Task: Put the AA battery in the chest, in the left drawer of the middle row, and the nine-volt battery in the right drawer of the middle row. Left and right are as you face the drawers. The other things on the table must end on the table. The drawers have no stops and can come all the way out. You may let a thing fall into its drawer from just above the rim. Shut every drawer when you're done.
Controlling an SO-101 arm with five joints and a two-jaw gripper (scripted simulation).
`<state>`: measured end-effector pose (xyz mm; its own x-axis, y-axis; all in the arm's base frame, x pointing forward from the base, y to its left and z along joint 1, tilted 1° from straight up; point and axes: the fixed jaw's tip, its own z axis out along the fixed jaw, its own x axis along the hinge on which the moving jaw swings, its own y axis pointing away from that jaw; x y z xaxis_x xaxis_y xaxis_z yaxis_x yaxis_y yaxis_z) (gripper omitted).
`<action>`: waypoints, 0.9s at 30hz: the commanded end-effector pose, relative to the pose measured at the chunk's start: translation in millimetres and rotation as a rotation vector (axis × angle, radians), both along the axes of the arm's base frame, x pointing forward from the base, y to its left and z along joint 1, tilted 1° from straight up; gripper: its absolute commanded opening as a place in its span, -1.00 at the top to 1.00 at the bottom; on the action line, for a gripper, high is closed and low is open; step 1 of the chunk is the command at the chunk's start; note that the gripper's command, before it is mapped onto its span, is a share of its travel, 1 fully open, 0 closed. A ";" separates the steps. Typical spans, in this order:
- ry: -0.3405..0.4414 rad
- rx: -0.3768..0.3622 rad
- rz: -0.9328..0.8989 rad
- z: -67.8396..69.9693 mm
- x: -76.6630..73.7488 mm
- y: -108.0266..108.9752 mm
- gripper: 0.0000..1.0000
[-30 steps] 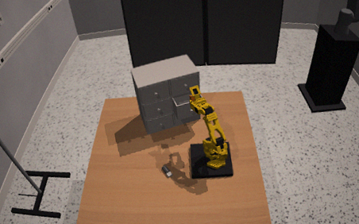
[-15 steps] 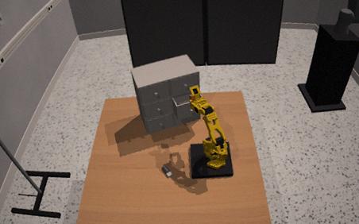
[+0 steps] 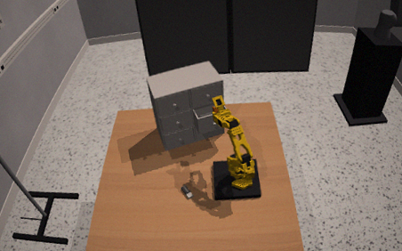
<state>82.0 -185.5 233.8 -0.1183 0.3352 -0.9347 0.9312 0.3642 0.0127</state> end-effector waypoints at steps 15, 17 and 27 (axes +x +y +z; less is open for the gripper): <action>0.005 -0.006 0.002 0.2 -0.2 0.0 1.00; 0.005 -0.006 0.003 0.3 -0.2 0.2 1.00; 0.006 -0.007 -0.002 -2.0 12.7 -35.7 1.00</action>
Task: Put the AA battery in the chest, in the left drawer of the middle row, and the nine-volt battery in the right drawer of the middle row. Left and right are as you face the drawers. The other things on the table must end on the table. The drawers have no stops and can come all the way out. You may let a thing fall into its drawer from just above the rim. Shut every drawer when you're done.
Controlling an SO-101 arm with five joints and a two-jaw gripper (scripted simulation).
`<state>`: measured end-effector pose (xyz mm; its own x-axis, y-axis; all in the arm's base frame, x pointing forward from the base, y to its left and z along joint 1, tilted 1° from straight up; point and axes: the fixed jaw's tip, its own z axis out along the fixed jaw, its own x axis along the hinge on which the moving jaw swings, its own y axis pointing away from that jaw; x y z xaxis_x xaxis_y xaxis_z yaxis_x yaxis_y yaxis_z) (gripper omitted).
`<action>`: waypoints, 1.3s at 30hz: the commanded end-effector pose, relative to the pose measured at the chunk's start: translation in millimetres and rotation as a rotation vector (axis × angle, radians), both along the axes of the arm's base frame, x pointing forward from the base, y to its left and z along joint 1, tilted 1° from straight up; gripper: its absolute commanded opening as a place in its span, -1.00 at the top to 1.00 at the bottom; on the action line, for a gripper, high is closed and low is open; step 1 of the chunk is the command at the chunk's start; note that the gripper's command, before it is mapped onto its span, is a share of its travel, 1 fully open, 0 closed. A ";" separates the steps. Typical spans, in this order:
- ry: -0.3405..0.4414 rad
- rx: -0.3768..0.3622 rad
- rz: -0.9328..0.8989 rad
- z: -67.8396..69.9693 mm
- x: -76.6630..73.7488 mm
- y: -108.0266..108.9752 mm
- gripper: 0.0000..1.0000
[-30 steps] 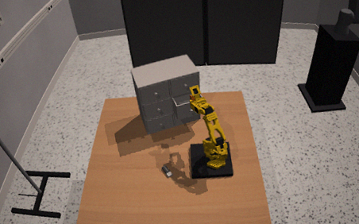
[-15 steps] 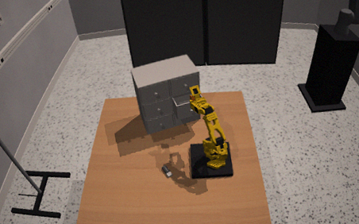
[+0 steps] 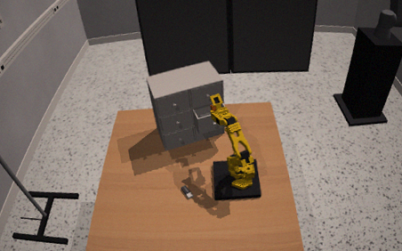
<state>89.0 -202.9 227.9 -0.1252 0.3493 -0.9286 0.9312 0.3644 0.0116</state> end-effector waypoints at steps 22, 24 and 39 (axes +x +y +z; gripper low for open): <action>0.000 -0.023 -0.007 -7.3 18.3 -54.2 1.00; 0.000 -0.023 -0.007 -7.3 18.3 -54.2 1.00; 0.000 -0.023 -0.010 -4.5 17.9 -55.9 1.00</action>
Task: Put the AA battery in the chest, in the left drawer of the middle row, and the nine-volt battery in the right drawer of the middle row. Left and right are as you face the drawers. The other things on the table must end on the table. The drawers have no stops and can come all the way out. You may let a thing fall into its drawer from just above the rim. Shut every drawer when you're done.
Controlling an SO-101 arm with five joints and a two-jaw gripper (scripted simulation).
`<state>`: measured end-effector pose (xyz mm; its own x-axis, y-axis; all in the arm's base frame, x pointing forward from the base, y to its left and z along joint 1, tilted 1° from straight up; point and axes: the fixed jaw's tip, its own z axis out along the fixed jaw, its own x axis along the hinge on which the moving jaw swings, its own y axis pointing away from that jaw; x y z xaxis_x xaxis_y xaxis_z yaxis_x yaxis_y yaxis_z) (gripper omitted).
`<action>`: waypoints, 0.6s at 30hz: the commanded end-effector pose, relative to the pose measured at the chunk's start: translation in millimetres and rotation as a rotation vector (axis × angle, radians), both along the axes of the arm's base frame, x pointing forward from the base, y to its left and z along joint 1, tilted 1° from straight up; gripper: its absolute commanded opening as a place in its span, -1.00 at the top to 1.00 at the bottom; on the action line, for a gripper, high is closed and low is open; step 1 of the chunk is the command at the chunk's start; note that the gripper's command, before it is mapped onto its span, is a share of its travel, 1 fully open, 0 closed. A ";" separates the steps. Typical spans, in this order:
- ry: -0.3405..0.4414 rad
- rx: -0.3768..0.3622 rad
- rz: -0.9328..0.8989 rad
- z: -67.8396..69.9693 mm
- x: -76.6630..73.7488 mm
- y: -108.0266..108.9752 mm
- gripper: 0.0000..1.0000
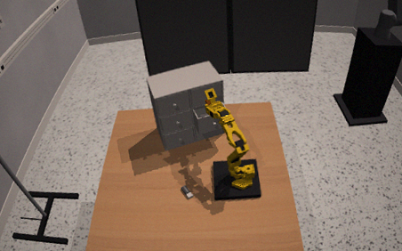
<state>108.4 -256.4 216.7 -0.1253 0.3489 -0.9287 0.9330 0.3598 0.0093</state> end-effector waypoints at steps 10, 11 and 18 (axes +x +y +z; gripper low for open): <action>-0.001 -0.022 -0.008 8.8 -1.9 -3.7 1.00; -0.001 -0.022 -0.008 8.8 -1.9 -3.7 1.00; -0.001 -0.022 -0.008 8.8 -1.9 -3.7 1.00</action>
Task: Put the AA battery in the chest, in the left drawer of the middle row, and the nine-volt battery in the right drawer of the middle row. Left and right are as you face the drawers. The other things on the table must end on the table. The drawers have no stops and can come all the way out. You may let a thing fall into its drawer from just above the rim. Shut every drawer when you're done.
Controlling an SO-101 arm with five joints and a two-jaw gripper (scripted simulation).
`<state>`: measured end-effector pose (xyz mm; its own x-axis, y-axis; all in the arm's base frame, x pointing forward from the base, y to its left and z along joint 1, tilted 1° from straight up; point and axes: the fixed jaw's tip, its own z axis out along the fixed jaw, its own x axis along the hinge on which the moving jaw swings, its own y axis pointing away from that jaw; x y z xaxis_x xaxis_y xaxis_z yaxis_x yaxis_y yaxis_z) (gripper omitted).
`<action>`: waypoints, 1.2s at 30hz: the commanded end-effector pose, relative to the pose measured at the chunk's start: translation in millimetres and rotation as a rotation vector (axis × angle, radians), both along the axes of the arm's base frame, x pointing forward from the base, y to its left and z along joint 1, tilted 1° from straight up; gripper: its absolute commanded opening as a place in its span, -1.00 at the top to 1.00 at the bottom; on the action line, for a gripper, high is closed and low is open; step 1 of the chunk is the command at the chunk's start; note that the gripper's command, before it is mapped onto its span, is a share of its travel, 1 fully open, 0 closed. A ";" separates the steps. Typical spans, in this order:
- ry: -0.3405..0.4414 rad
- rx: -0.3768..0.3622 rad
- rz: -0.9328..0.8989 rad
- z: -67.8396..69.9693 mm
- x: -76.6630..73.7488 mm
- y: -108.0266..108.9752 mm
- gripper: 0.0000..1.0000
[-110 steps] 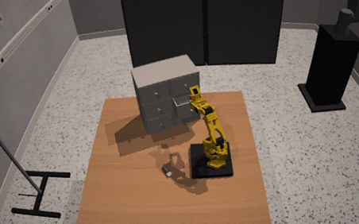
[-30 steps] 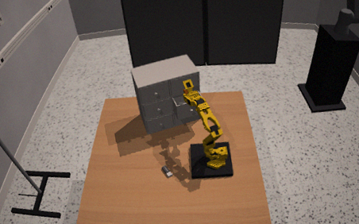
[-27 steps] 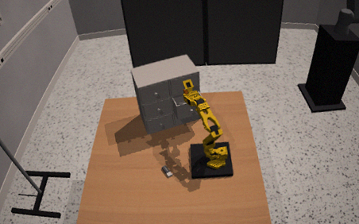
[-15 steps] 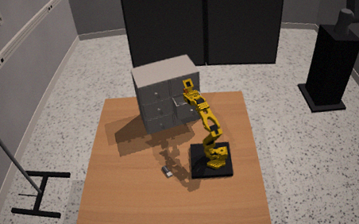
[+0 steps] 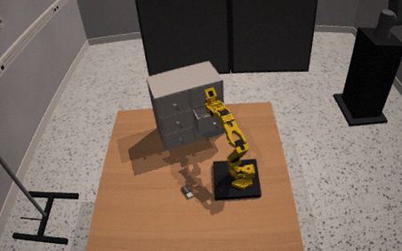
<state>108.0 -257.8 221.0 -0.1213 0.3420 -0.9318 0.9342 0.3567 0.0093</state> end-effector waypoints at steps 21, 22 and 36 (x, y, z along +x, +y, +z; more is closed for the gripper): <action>0.002 -0.014 -0.002 -18.6 -0.8 -1.7 1.00; 0.002 -0.014 -0.002 -18.6 -0.8 -1.7 1.00; 0.002 -0.014 0.000 -35.9 -1.1 0.8 1.00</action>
<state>107.9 -258.2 181.3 -0.1249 0.3517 -0.9278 0.9344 0.3561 0.0092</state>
